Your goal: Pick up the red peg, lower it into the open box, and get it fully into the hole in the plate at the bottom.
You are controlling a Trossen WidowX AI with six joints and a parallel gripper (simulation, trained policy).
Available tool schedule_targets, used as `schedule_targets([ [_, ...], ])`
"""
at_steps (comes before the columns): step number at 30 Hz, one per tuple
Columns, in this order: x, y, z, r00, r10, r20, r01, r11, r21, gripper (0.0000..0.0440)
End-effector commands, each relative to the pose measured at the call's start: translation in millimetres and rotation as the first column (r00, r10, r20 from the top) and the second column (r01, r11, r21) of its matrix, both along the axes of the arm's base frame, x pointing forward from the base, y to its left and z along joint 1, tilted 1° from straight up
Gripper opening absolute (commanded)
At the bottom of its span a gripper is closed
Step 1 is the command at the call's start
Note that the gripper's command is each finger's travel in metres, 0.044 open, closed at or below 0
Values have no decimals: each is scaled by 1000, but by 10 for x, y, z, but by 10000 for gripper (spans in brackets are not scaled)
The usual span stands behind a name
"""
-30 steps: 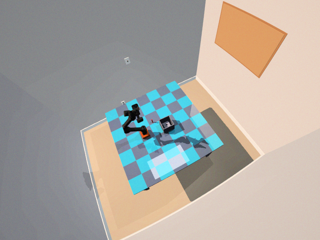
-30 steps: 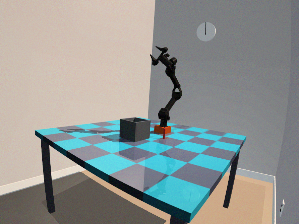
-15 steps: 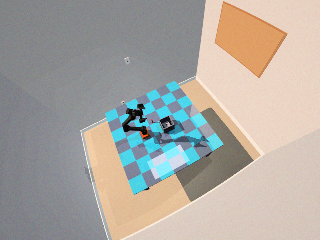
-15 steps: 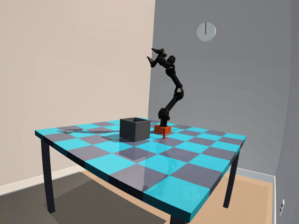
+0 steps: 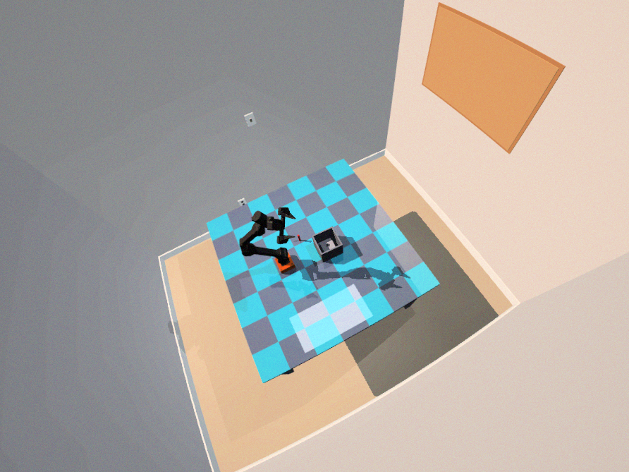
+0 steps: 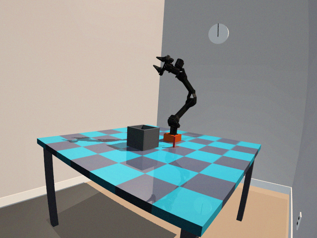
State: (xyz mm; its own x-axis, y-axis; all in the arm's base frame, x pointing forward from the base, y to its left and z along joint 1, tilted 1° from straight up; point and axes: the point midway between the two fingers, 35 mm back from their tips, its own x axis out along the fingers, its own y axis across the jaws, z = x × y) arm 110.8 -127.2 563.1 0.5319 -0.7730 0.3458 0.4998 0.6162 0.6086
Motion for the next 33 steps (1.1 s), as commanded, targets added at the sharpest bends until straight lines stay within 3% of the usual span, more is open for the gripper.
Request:
schedule_targets([
  [1, 30, -18, -133, 998, 11, -58, -9, 999, 38, 440],
  [18, 117, -41, -777, 963, 96, -253, -28, 966, 258, 440],
  [33, 411, 58, -1350, 913, 277, -301, -93, 857, 507, 440],
])
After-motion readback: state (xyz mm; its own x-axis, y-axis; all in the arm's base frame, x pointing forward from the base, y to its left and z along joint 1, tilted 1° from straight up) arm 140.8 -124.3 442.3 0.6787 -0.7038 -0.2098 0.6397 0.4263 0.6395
